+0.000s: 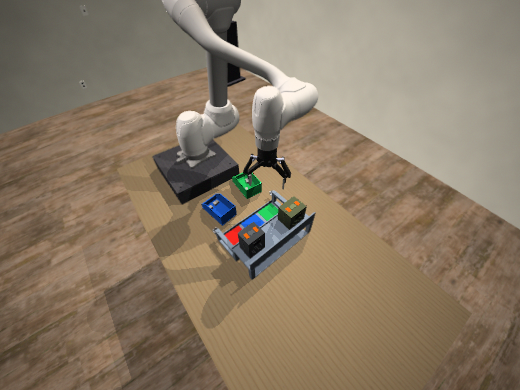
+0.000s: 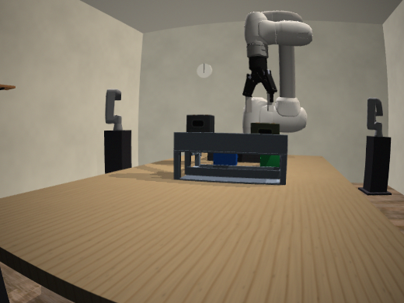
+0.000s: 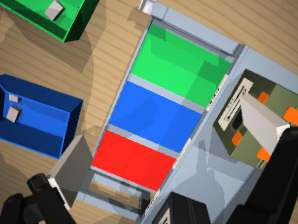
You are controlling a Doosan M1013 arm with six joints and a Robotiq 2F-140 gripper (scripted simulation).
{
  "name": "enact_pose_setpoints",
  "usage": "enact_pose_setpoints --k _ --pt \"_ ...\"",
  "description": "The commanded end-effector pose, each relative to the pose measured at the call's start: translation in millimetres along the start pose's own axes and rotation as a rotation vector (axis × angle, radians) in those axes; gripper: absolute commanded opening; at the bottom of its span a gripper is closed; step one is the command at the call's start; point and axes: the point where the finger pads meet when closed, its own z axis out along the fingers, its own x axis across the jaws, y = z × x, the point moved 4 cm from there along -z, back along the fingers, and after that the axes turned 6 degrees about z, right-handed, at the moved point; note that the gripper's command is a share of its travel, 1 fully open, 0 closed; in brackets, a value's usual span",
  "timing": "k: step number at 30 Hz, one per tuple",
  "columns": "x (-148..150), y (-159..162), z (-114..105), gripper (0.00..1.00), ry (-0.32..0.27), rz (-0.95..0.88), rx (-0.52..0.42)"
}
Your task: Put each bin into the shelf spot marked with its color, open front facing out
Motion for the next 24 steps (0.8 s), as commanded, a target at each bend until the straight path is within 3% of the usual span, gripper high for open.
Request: enact_pose_setpoints --k 1,24 --pt "0.0 0.0 -0.1 1.00 0.000 0.000 0.000" --pt "1.6 1.6 -3.5 1.00 0.000 0.053 0.000"
